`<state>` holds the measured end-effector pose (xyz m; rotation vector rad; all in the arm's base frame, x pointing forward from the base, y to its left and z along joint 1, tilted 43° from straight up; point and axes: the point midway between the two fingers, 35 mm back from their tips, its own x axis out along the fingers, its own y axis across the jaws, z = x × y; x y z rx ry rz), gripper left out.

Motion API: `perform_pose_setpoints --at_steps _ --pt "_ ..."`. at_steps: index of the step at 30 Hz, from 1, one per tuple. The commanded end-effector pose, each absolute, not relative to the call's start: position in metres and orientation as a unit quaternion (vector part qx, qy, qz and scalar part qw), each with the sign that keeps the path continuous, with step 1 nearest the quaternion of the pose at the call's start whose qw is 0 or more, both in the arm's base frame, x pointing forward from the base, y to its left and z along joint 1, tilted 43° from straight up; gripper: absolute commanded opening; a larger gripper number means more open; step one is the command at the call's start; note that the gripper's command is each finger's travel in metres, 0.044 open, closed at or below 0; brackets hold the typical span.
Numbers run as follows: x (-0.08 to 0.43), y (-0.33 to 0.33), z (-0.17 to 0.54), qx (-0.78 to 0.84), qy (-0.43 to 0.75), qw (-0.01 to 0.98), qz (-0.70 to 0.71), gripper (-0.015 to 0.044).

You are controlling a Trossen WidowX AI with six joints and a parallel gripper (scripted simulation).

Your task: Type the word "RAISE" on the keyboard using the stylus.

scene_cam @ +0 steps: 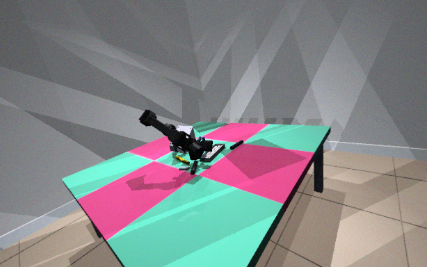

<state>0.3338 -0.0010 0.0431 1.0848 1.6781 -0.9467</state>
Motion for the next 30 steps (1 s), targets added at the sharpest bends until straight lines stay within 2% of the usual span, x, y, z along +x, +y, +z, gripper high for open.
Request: perform_pose_setpoints --at_steps 1,30 --pt "0.334 -0.003 0.041 0.436 0.679 0.451 -0.382 0.0081" --pt "0.327 0.021 0.068 0.433 0.68 0.452 -0.382 0.0078"
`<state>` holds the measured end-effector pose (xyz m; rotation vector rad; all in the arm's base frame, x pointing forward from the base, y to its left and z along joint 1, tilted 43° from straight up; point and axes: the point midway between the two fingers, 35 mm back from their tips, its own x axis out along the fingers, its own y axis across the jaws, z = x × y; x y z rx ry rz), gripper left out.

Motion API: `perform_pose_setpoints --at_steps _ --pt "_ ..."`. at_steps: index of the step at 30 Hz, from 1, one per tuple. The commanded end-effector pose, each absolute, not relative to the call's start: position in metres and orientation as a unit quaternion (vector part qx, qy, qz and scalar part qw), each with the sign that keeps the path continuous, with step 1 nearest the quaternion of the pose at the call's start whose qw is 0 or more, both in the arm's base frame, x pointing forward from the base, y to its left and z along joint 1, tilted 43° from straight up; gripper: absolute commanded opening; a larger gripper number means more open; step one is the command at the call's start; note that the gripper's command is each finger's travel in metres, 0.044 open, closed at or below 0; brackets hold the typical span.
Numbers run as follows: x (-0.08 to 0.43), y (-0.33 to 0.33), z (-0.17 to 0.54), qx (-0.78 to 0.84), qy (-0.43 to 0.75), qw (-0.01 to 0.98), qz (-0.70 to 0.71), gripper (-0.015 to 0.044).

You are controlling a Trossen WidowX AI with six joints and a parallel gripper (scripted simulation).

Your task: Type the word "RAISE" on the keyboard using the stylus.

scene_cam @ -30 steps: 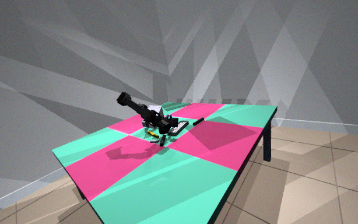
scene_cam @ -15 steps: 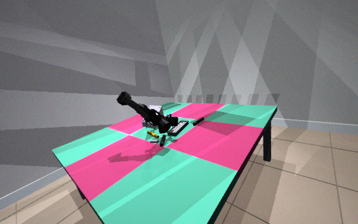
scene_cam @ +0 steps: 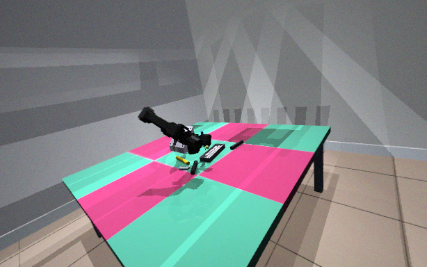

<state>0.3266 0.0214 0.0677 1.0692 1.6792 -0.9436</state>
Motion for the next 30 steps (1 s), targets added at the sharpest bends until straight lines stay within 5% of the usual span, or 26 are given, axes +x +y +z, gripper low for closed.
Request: perform_pose_setpoints --at_steps 1,5,28,30 --pt "0.327 0.021 0.068 0.433 0.68 0.452 -0.382 0.0071" --pt "0.329 0.027 0.065 0.433 0.68 0.452 -0.382 0.0" --pt "0.341 0.039 0.036 0.436 0.679 0.451 -0.381 0.0" --pt "0.342 0.039 0.035 0.436 0.679 0.451 -0.381 0.0053"
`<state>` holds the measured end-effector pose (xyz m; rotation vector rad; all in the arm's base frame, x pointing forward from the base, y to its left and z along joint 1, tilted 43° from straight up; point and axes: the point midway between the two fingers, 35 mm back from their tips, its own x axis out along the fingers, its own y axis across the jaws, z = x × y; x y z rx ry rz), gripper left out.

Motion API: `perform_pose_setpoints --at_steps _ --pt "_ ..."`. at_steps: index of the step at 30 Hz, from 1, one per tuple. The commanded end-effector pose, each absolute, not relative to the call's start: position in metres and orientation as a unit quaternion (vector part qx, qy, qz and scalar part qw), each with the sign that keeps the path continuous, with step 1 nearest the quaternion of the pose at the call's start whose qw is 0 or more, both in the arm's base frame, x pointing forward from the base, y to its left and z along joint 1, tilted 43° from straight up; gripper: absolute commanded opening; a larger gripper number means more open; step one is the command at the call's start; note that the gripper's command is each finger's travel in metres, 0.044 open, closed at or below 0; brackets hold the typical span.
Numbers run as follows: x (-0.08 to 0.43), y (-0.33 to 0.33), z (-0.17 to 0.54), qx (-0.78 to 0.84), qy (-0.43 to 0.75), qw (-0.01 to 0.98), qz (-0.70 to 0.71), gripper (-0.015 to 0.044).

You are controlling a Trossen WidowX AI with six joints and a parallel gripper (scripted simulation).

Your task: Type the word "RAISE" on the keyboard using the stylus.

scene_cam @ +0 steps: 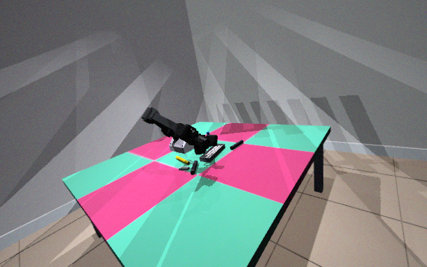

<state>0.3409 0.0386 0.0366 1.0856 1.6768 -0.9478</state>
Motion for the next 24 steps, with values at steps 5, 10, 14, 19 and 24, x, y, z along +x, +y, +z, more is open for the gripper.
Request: perform_pose_setpoints --at_steps 5,10,14,19,24 --pt "0.3419 0.0388 0.0338 0.436 0.679 0.451 -0.381 0.0081" --pt "0.3423 0.0368 0.0316 0.436 0.679 0.451 -0.381 0.0081" --pt "0.3427 0.0349 0.0296 0.436 0.679 0.451 -0.381 0.0081" --pt "0.3431 0.0329 0.0273 0.436 0.679 0.451 -0.381 0.0081" --pt "0.3433 0.0319 0.0263 0.436 0.679 0.451 -0.381 0.0081"
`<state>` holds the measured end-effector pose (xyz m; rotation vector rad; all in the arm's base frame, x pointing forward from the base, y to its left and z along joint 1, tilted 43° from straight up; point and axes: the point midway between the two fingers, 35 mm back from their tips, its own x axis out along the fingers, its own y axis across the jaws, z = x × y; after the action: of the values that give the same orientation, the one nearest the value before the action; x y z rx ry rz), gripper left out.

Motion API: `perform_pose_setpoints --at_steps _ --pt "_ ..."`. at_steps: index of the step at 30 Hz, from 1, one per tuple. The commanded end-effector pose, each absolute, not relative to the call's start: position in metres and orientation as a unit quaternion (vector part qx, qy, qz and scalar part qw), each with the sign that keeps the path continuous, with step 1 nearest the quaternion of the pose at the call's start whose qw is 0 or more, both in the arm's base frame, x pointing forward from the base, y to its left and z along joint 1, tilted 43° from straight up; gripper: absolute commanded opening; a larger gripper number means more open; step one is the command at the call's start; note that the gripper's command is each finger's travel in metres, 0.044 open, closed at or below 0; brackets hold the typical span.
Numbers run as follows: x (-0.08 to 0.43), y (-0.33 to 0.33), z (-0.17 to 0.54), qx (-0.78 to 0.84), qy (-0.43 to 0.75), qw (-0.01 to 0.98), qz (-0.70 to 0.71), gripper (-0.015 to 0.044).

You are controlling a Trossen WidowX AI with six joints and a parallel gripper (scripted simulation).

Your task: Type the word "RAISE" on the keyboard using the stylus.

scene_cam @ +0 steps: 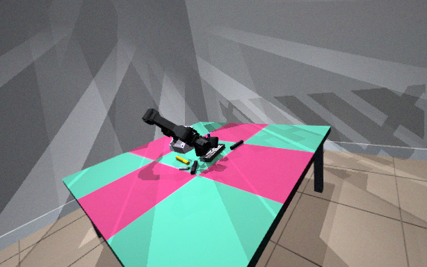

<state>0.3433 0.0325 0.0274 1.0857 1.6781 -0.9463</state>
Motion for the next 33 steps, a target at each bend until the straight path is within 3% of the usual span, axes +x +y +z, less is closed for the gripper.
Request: perform_pose_setpoints --at_steps 1,33 --pt "0.343 0.032 0.026 0.436 0.679 0.451 -0.381 0.0081" --pt "0.343 0.036 0.031 0.436 0.679 0.451 -0.381 0.0081"
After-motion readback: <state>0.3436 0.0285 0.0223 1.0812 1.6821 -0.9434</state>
